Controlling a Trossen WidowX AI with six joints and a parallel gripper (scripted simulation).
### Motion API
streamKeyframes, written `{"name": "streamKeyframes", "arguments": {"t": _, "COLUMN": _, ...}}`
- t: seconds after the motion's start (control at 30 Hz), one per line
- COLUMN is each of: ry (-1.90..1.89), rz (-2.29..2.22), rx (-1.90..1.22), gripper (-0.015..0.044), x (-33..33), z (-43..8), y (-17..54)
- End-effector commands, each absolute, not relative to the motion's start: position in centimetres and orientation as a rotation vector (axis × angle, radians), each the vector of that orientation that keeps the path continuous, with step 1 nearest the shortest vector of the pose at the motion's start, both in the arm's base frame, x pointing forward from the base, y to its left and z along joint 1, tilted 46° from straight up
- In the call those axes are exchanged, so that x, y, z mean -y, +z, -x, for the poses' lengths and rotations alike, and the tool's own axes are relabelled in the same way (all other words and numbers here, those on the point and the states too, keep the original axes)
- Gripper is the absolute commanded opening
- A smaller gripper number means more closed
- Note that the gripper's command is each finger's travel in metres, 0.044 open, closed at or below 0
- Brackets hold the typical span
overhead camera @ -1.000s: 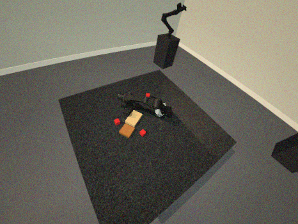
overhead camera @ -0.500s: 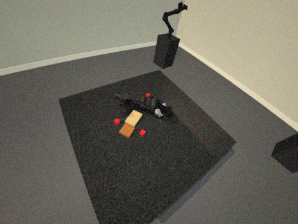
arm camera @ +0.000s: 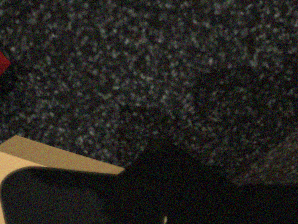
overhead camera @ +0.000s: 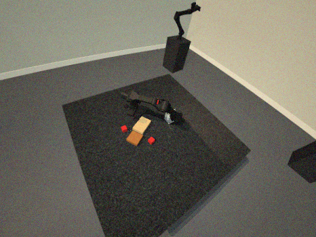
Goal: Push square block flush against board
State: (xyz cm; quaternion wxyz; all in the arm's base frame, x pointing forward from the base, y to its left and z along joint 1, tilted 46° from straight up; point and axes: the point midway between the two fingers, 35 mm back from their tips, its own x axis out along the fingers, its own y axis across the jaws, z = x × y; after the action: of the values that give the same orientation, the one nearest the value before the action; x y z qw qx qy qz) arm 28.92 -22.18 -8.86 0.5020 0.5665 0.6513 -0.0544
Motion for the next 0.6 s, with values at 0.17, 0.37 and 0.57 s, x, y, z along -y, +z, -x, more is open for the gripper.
{"name": "streamKeyframes", "arguments": {"t": 0.17, "ry": -0.279, "rz": -1.515, "rx": -1.621, "gripper": 0.0000, "x": 19.1, "z": -31.1, "y": -6.1}}
{"name": "streamKeyframes", "arguments": {"t": 0.37, "ry": -0.294, "rz": -1.530, "rx": -1.625, "gripper": 0.0000, "x": 18.8, "z": -31.3, "y": -5.8}}
{"name": "streamKeyframes", "arguments": {"t": 0.57, "ry": -0.291, "rz": -1.529, "rx": -1.622, "gripper": 0.0000, "x": 15.8, "z": -31.9, "y": -8.8}}
